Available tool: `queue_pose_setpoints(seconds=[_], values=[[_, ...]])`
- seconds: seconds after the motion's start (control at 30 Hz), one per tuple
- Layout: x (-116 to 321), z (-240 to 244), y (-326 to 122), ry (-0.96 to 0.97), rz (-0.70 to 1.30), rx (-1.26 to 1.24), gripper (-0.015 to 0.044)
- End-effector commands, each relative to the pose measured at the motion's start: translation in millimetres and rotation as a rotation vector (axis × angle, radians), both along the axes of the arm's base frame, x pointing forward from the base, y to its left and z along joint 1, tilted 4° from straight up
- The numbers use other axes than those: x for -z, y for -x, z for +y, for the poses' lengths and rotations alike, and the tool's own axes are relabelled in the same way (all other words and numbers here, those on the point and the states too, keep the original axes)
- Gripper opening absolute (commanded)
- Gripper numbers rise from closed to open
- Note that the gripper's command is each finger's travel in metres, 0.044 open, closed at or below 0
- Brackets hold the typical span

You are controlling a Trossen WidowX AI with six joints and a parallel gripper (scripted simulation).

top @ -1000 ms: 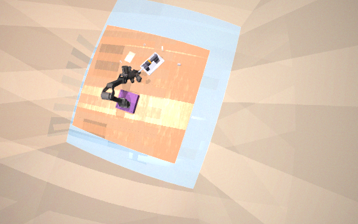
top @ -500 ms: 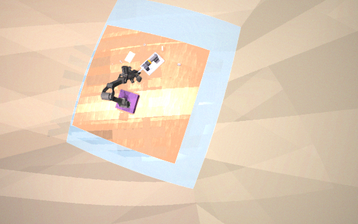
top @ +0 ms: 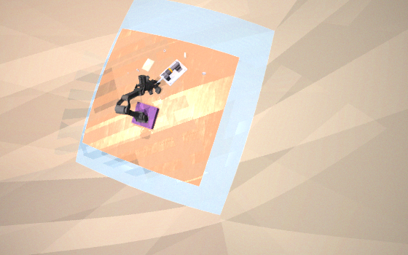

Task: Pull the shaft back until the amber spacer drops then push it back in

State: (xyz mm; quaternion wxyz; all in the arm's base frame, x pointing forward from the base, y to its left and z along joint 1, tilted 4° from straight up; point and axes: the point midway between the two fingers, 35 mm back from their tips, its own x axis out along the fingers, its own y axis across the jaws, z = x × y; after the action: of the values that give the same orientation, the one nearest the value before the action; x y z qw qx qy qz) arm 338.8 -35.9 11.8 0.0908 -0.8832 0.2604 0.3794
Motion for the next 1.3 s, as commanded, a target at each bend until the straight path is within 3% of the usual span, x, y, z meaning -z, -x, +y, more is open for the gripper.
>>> queue_pose_setpoints(seconds=[0.0, 1.27], values=[[0.0, 0.7, 0.9, 0.0, -0.001, 0.002, 0.0], [-0.3, -0.8, -0.9, 0.0, -0.001, 0.002, 0.0]])
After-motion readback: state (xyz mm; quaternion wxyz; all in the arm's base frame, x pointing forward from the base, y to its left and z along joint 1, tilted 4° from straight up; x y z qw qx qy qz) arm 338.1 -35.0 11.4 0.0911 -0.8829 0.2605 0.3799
